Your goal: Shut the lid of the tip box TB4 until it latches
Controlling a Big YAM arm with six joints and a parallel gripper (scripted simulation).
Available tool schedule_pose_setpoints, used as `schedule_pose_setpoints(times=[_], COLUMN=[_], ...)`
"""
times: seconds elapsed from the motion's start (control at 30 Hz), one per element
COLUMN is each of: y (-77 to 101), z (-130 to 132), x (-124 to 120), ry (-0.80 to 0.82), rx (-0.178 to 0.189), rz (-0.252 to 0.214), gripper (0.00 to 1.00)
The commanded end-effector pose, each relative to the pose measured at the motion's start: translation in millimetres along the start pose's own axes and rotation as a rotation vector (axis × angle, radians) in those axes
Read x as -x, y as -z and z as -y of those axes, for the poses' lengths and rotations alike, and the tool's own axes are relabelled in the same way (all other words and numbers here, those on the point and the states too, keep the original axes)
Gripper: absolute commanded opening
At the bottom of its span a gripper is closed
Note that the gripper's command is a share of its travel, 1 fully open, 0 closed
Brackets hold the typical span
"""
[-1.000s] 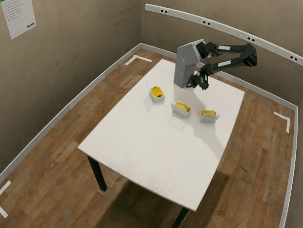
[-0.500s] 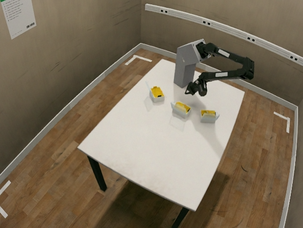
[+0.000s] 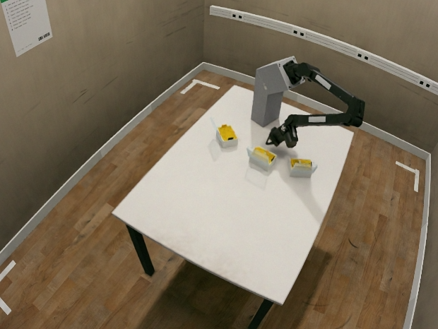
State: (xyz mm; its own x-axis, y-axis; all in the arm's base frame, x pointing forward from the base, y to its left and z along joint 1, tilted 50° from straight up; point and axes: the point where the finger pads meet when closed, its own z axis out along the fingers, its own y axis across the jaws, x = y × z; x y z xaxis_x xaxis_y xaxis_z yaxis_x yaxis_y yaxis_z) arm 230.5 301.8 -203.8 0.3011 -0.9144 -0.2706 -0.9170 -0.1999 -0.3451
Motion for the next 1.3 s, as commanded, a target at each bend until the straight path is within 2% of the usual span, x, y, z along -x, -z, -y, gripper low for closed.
schedule_pose_setpoints(times=[0.0,0.07,0.1,0.23,0.27,1.27], y=[-5.9,-5.9,3.2,3.3,1.2,1.2], z=[-3.2,-3.2,5.0,3.2,-6.1,-6.1], x=[4.4,4.4,-3.6,-1.9,-4.5,-4.5], ry=[-0.017,-0.017,-0.044,-0.037,-0.020,-0.020], rx=[0.003,0.003,-0.012,-0.009,0.011,0.011], rz=[0.000,0.000,-0.004,-0.002,-0.011,-0.011], gripper=[0.00,0.00,0.00,0.00,0.00,0.00])
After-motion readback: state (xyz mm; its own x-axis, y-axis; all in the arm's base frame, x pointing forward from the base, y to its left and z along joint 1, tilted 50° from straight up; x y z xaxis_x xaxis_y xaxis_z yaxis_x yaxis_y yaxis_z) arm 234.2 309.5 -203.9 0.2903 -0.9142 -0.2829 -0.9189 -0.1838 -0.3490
